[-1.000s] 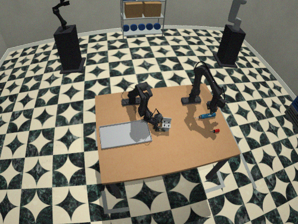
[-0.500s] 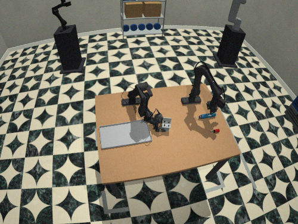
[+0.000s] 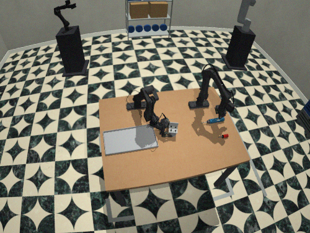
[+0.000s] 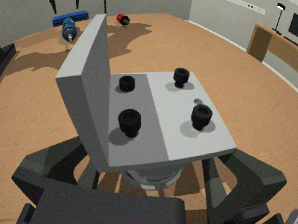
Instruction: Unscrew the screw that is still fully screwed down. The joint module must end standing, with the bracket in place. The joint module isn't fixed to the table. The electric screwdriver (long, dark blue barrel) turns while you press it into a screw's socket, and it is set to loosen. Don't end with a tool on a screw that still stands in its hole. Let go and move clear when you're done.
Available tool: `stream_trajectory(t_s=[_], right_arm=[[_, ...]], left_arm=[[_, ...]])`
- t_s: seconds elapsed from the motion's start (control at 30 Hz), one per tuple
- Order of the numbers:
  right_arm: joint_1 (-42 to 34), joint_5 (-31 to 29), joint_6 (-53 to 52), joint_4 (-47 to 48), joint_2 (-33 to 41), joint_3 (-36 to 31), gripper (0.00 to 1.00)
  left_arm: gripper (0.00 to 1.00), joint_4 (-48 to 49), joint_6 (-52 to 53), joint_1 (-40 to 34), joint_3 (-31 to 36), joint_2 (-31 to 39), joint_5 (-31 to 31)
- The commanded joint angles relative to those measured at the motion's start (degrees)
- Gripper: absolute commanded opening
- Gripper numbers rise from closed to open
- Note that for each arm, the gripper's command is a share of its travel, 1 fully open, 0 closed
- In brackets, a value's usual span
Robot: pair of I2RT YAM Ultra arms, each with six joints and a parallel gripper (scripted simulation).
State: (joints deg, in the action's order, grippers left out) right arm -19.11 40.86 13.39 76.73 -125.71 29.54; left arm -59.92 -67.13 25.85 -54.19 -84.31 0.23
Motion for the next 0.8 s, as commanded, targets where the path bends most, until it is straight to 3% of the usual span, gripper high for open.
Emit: stream_trajectory(t_s=[0.0,0.77], right_arm=[[0.75,-0.31,0.48,-0.55,1.80,-0.74,0.86],[0.79,-0.37,0.46,-0.70,1.96,-1.68,0.86]], left_arm=[[0.65,0.04,-0.50,-0.12,-0.30,0.33,0.05],[0.65,0.04,-0.50,-0.12,-0.30,0.33,0.05]])
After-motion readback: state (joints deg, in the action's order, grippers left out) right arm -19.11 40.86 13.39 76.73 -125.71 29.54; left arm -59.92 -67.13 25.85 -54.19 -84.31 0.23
